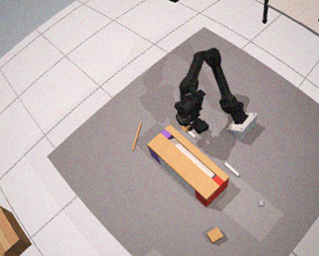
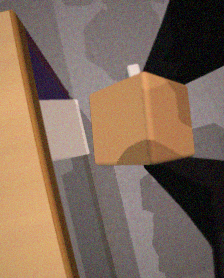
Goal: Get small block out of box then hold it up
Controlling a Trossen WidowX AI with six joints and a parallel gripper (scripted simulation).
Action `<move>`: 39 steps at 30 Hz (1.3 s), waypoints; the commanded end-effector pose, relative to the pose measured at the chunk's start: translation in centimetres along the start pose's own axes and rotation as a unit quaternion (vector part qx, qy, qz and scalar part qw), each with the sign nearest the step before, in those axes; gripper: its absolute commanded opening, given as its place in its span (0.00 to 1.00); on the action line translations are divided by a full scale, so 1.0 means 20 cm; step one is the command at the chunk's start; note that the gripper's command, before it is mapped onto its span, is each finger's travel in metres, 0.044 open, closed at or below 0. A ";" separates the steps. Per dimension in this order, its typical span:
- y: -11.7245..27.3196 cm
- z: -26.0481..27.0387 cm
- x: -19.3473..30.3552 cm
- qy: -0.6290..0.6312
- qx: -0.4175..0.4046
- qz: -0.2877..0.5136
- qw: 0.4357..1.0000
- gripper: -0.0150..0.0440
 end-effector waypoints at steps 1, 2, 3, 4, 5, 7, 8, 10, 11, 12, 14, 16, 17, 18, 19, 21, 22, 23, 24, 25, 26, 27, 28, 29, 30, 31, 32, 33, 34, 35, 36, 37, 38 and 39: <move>0.02 0.01 -0.01 0.079 0.005 -0.004 0.997 0.25; 0.02 0.01 -0.01 0.101 0.006 -0.004 0.995 0.25; 0.03 0.01 -0.01 0.122 0.008 -0.004 0.992 0.25; 0.03 0.01 -0.01 0.144 0.009 -0.004 0.990 0.25; 0.04 0.02 -0.01 0.165 0.010 -0.005 0.986 0.25; 0.04 0.02 -0.01 0.208 0.013 -0.005 0.978 0.25; 0.05 0.02 -0.01 0.230 0.014 -0.005 0.973 0.25; 0.06 0.03 0.00 0.272 0.017 -0.005 0.962 0.25; 0.06 0.03 0.00 0.293 0.019 -0.005 0.956 0.25; 0.06 0.03 0.00 0.313 0.020 -0.006 0.949 0.25; 0.07 0.03 0.00 0.354 0.023 -0.005 0.935 0.25; 0.08 0.04 0.00 0.395 0.026 -0.005 0.918 0.25; 0.08 0.04 0.00 0.415 0.028 -0.005 0.909 0.25; 0.09 0.04 0.00 0.435 0.029 -0.005 0.900 0.25; 0.09 0.04 0.00 0.454 0.031 -0.005 0.890 0.25; 0.10 0.04 0.00 0.492 0.034 -0.004 0.870 0.25; 0.11 0.05 0.00 0.511 0.036 -0.004 0.859 0.25; 0.11 0.05 0.00 0.530 0.038 -0.004 0.847 0.25; 0.11 0.05 0.00 0.548 0.039 -0.003 0.835 0.25; 0.12 0.05 0.00 0.566 0.041 -0.003 0.823 0.25; 0.12 0.05 0.00 0.584 0.043 -0.002 0.811 0.25; 0.13 0.05 0.00 0.601 0.044 -0.002 0.798 0.25; 0.13 0.05 0.00 0.619 0.046 -0.001 0.784 0.25; 0.14 0.06 0.00 0.636 0.048 0.000 0.771 0.25; 0.14 0.06 0.00 0.652 0.050 0.000 0.756 0.25; 0.15 0.06 0.00 0.669 0.051 0.001 0.742 0.25; 0.15 0.06 0.00 0.684 0.053 0.002 0.727 0.25; 0.16 0.06 0.00 0.700 0.055 0.003 0.712 0.25; 0.16 0.06 0.00 0.715 0.057 0.003 0.696 0.25; 0.16 0.07 0.00 0.730 0.058 0.004 0.681 0.25; 0.17 0.07 0.00 0.745 0.060 0.005 0.664 0.25; 0.17 0.07 -0.01 0.759 0.062 0.006 0.648 0.25; 0.18 0.07 -0.01 0.773 0.064 0.007 0.631 0.25; 0.18 0.07 -0.01 0.787 0.065 0.009 0.614 0.25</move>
Point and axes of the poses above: the point midway between the two fingers, 35 mm back from their tips, its own y axis back along the fingers, its own z axis across the jaws, x = y × z, the point moved 3 cm from there along y, back along the fingers, and after that the axes turned 11 degrees about -y, right-handed, at the moved point
